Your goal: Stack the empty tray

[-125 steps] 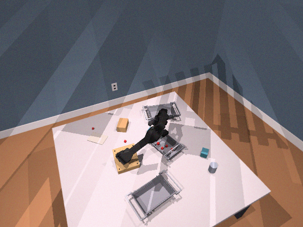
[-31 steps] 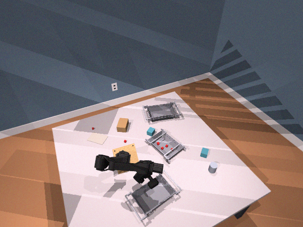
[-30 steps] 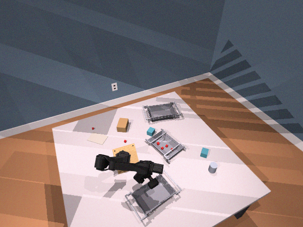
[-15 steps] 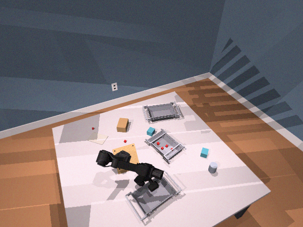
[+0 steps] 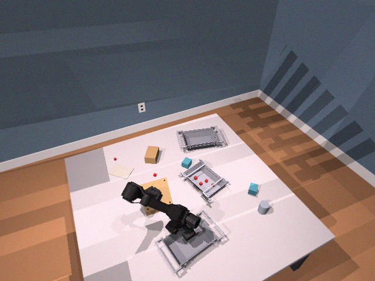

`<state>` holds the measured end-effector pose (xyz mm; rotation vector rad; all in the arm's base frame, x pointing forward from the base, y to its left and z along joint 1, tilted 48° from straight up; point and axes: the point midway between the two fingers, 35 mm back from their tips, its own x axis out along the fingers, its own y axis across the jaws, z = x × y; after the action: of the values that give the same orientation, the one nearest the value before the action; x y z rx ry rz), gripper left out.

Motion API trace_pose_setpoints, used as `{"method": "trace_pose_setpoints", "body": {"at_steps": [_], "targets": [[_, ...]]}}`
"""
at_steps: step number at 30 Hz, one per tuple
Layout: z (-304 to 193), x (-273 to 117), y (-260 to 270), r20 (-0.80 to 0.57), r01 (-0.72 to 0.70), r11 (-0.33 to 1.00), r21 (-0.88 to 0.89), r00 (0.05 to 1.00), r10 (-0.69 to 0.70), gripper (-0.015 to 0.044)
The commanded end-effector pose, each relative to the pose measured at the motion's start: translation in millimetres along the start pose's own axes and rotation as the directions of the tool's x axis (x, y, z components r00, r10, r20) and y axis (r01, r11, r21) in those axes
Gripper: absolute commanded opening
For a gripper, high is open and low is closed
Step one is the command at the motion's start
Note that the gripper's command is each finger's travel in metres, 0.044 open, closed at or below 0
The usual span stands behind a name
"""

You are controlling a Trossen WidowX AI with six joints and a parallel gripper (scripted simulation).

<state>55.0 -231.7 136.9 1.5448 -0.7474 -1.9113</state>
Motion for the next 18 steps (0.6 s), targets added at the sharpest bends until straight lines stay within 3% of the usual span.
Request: {"method": "trace_pose_setpoints", "body": {"at_steps": [1, 14, 18], "targets": [[0.0, 2.7, -0.4, -0.004, -0.001, 1.000, -0.009, 1.000, 0.001, 0.0425], [0.0, 2.7, -0.4, -0.004, -0.001, 1.000, -0.009, 1.000, 0.001, 0.0235], [0.0, 2.7, -0.4, -0.004, -0.001, 1.000, -0.009, 1.000, 0.001, 0.0208]]}}
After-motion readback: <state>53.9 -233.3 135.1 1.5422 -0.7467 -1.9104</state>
